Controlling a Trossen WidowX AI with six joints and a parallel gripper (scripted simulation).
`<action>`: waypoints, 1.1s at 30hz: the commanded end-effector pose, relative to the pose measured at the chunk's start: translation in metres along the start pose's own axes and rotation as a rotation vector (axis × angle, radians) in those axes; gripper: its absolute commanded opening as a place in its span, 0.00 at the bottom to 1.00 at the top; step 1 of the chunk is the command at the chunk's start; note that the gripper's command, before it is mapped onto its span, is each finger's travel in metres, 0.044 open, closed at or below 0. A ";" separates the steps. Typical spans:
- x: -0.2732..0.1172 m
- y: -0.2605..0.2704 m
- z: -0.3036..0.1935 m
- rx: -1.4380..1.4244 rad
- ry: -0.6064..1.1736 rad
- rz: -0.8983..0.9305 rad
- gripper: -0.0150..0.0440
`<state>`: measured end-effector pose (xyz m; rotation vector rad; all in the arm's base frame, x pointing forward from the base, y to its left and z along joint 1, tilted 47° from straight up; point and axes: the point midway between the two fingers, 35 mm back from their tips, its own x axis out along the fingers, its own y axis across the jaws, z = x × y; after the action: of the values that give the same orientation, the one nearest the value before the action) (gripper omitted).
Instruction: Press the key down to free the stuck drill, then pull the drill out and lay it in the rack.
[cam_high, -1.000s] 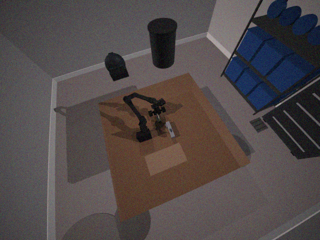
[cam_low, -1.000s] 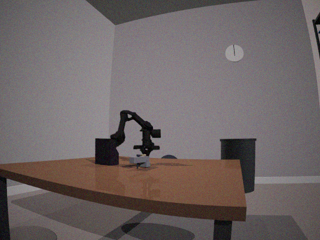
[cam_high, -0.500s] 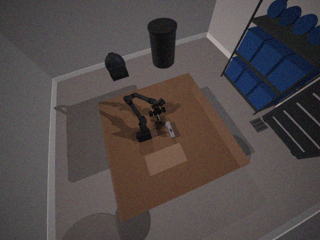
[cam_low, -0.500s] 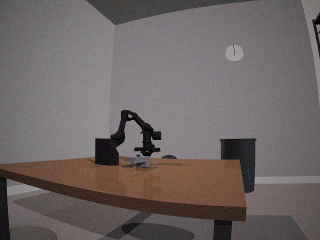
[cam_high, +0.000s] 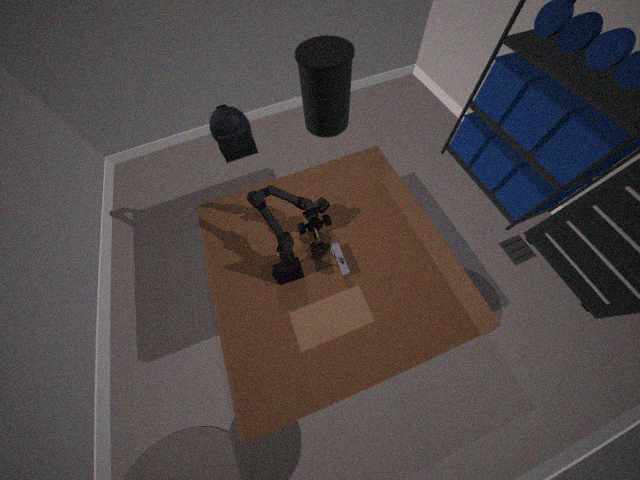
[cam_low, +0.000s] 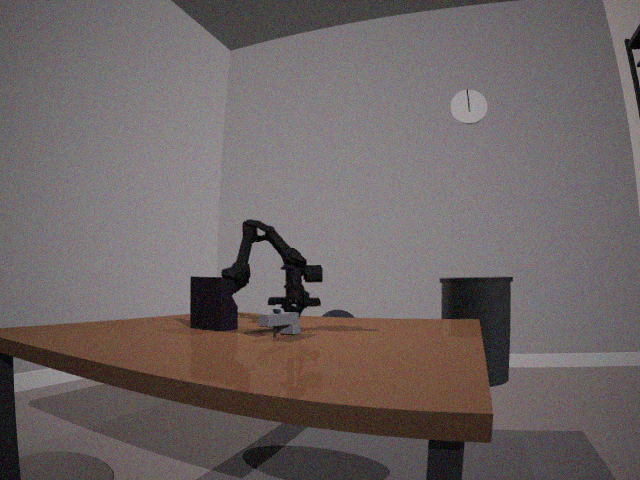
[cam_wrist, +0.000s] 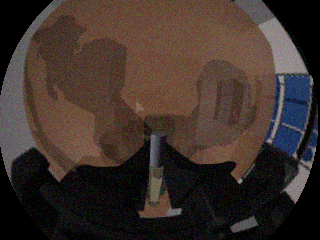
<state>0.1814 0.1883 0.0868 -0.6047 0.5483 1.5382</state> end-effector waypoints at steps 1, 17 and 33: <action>0.004 0.003 -0.006 0.008 0.013 0.005 0.25; 0.004 0.004 -0.010 0.008 0.013 0.006 0.25; 0.003 0.004 -0.010 0.008 0.013 0.006 0.25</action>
<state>0.1795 0.1884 0.0835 -0.5989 0.5414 1.5465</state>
